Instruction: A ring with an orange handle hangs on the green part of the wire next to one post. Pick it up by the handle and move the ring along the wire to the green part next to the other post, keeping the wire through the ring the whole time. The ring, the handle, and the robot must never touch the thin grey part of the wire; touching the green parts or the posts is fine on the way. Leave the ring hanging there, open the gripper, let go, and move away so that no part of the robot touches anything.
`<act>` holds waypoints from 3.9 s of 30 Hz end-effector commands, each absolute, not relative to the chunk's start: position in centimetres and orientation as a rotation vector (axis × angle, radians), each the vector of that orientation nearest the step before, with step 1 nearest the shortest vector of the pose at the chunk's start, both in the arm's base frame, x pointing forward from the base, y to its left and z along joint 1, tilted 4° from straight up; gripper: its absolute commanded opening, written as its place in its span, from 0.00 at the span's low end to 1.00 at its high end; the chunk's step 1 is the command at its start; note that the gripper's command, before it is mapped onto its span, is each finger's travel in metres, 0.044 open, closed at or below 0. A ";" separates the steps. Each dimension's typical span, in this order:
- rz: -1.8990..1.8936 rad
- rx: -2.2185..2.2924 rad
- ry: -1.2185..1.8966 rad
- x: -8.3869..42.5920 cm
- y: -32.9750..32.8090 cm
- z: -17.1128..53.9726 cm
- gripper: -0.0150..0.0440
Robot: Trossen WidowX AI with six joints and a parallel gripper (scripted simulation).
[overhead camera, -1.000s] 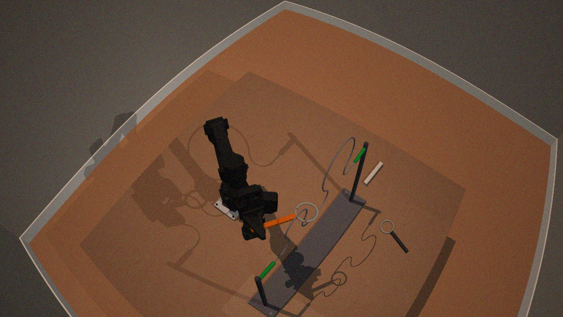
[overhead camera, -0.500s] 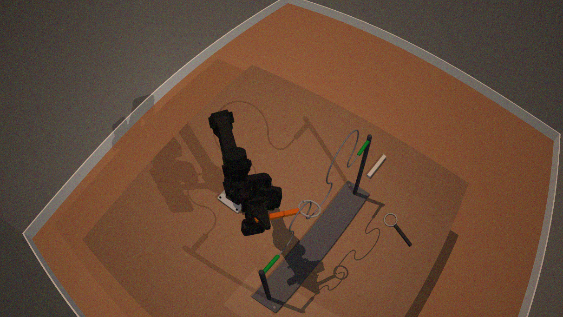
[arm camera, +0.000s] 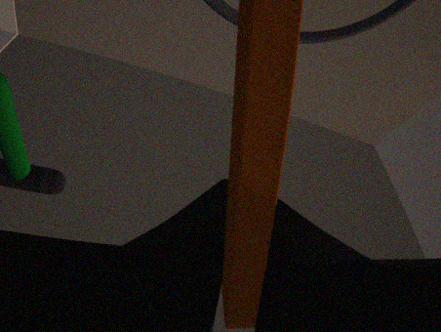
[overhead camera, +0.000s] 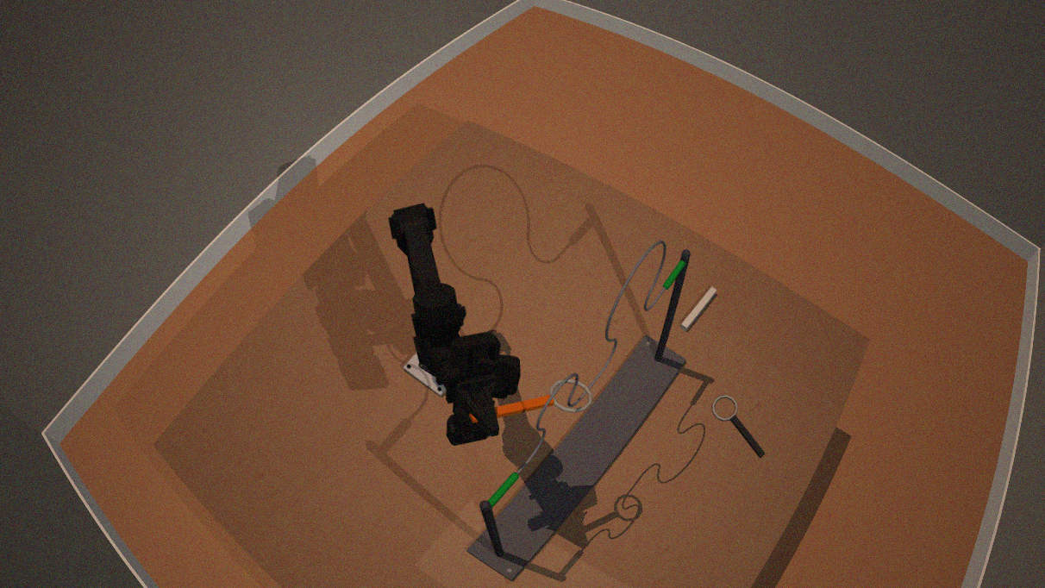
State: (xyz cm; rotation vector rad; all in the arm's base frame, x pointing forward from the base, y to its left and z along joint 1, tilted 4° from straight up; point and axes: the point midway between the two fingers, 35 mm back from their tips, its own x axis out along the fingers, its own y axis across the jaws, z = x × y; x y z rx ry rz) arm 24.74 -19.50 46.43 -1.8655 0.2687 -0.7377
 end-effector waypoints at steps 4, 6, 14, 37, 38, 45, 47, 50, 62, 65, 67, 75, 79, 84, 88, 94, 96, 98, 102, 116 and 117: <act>-0.713 -1.762 0.286 24.8 -20.1 44.6 0.00; -0.704 -1.723 0.292 24.9 -20.3 43.9 0.00; -0.662 -1.545 0.319 25.1 -20.6 41.1 0.00; -0.521 -1.002 0.382 26.1 -18.5 33.0 0.00; -0.515 -0.977 0.384 26.1 -18.3 32.7 0.00; -0.467 -0.806 0.398 26.5 -16.7 30.6 0.00; -0.453 -0.757 0.401 26.6 -16.2 30.0 0.00; -0.432 -0.684 0.406 26.7 -15.4 29.2 0.00; -0.350 -0.405 0.420 27.3 -11.7 26.9 0.00; -0.331 -0.342 0.422 27.5 -10.7 26.5 0.00; -0.319 -0.302 0.423 27.6 -10.1 26.3 0.00; -0.279 -0.169 0.426 27.9 -7.8 25.8 0.00; -0.263 -0.119 0.427 28.0 -6.9 25.7 0.00; -0.249 -0.074 0.428 28.1 -5.8 25.6 0.00; -0.242 -0.049 0.428 28.1 -5.2 25.6 0.00; -0.234 -0.025 0.427 28.2 -4.3 25.6 0.00; -0.232 -0.020 0.427 28.3 -4.0 25.6 0.00; -0.231 -0.014 0.427 28.3 -3.8 25.5 0.00; -0.227 -0.002 0.427 28.4 -3.2 25.5 0.00; -0.198 0.089 0.426 28.6 -0.8 25.6 0.00; -0.195 0.100 0.426 28.6 -0.6 25.6 0.00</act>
